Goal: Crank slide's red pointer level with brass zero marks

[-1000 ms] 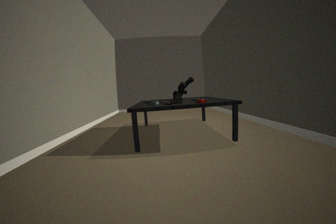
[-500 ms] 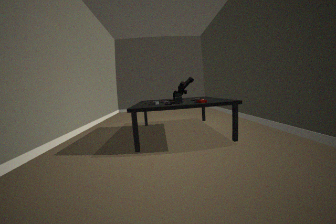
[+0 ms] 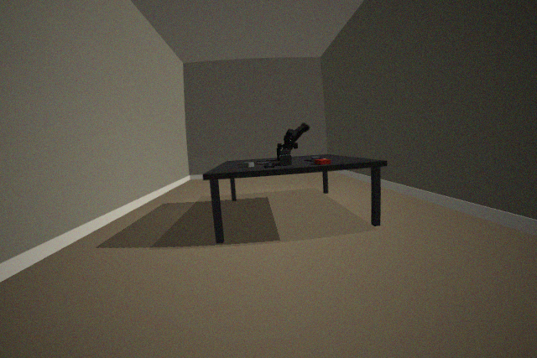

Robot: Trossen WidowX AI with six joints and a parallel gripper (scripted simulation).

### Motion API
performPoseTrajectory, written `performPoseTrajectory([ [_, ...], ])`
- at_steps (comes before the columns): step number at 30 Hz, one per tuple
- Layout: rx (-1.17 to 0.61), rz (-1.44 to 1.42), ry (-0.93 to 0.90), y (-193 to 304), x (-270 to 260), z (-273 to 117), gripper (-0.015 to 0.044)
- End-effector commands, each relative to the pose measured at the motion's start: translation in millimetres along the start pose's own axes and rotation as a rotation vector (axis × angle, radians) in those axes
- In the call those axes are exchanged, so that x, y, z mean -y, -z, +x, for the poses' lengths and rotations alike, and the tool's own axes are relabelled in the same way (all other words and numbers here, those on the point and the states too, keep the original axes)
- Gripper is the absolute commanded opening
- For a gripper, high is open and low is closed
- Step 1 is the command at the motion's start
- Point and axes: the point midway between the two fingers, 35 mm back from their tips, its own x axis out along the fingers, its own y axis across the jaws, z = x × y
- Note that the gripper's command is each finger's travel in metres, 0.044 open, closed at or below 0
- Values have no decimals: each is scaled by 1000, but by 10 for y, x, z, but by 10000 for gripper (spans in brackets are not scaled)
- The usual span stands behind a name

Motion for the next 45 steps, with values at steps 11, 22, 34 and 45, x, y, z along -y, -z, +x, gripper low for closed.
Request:
performPoseTrajectory([
  [11,11,7,2,-68,130,-78,0],
  [22,11,6,2,-73,181,-85,0],
  [34,11,6,2,-74,232,-87,0],
  [45,12,6,2,-71,280,-85,0],
])
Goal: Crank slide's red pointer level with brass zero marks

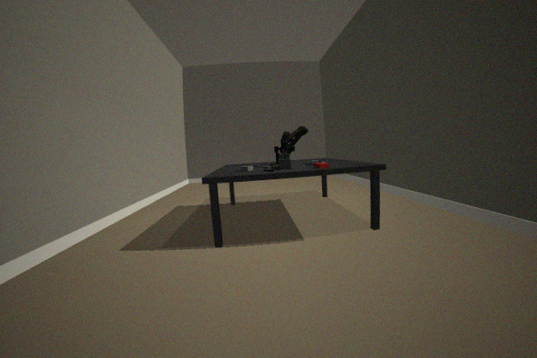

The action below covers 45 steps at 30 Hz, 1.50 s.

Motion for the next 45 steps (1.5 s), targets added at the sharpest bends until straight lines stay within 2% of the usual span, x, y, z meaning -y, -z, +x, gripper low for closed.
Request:
performPoseTrajectory([
  [1,9,12,21,-11,91,-17,0],
  [45,9,12,21,104,338,100,0],
])
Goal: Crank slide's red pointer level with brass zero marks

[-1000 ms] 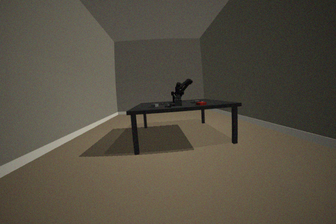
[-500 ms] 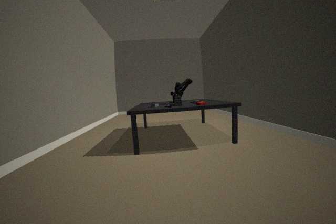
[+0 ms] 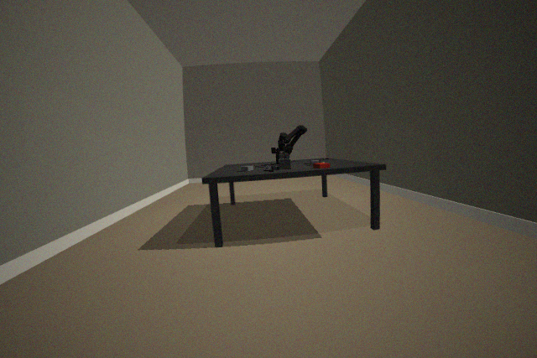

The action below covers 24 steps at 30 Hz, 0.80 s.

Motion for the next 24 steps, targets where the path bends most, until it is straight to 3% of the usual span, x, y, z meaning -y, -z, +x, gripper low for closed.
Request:
performPoseTrajectory([
  [1,-5,7,16,49,65,48,0],
  [24,-5,8,15,214,85,213,0],
])
